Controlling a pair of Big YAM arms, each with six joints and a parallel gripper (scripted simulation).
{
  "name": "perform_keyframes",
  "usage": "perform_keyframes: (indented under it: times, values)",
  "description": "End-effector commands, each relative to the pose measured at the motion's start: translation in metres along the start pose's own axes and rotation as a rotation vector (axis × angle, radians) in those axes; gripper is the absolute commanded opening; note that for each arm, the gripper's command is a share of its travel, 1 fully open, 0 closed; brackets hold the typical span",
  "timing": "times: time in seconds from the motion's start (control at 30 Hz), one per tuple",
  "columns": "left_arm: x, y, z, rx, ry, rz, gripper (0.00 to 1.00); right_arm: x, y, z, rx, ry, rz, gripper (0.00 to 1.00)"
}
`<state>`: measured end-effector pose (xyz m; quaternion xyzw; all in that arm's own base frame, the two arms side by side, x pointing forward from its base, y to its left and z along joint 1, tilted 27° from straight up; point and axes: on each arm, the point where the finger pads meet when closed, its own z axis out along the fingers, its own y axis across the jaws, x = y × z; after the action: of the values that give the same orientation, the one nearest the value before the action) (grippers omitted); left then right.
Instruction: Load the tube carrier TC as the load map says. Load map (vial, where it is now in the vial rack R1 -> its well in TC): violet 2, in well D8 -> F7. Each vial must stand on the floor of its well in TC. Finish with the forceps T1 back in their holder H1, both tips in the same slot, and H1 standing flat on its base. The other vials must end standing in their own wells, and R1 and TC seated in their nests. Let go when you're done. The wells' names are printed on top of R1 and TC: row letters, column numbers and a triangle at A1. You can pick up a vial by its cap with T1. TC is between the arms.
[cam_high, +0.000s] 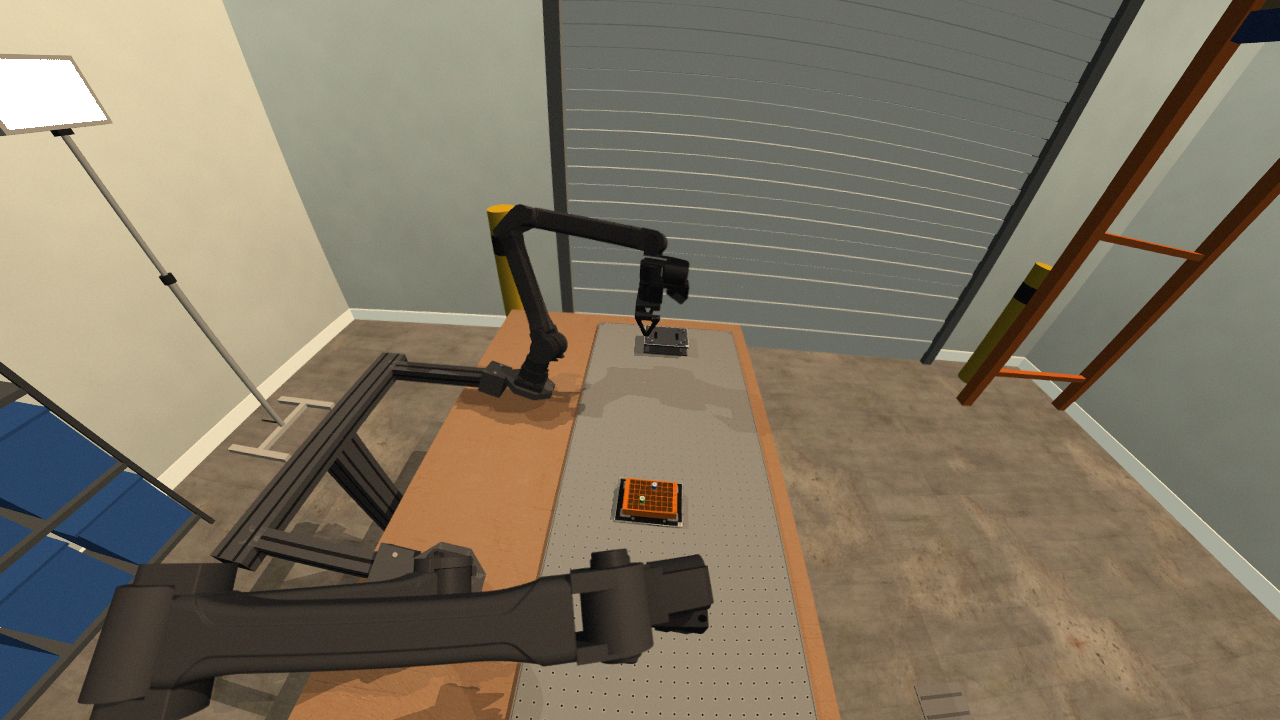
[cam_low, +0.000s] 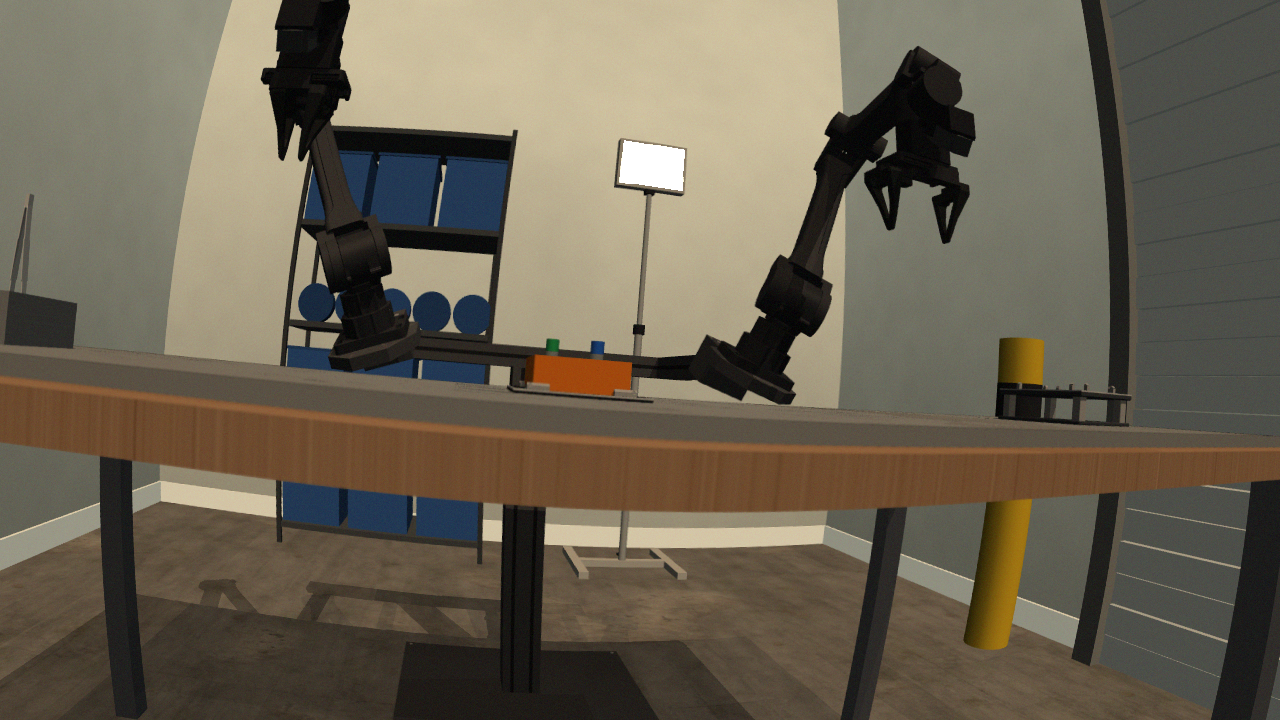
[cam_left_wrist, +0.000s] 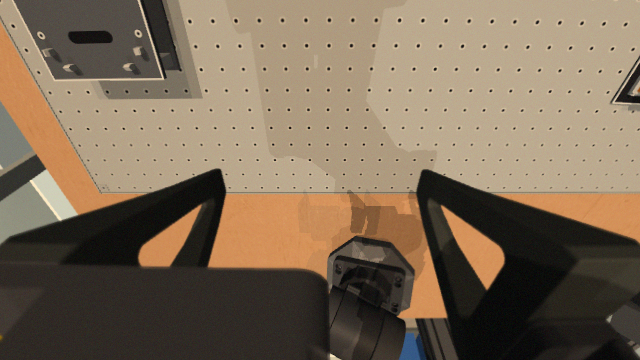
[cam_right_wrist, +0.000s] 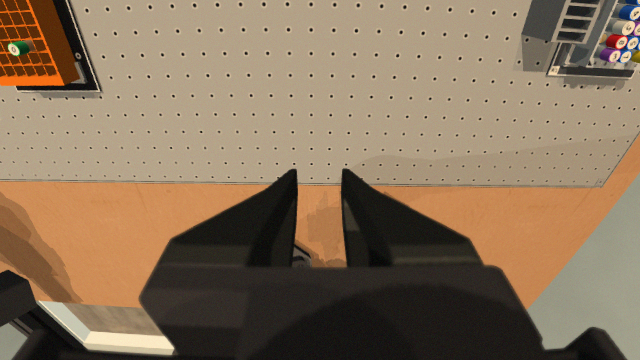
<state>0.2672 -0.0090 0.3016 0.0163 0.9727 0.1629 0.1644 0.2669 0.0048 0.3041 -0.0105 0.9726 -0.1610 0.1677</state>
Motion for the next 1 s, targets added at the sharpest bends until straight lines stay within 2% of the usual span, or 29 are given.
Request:
perform_keyframes:
  times: [0.0, 0.67, 0.73, 0.97]
  values:
    - [-0.009, 0.002, -0.010, 0.005, -0.029, -0.017, 1.00, -0.008, -0.003, -0.009, -0.003, -0.024, 0.021, 0.23]
    - [-0.009, 0.002, -0.010, 0.005, -0.029, -0.017, 1.00, -0.008, -0.003, -0.009, -0.003, -0.024, 0.021, 0.23]
    - [-0.009, 0.002, -0.010, 0.005, -0.029, -0.017, 1.00, -0.023, -0.013, -0.014, -0.004, -0.045, 0.005, 0.23]
    - [-0.009, 0.002, -0.010, 0.005, -0.029, -0.017, 1.00, -0.036, -0.040, -0.008, 0.002, -0.047, 0.004, 0.23]
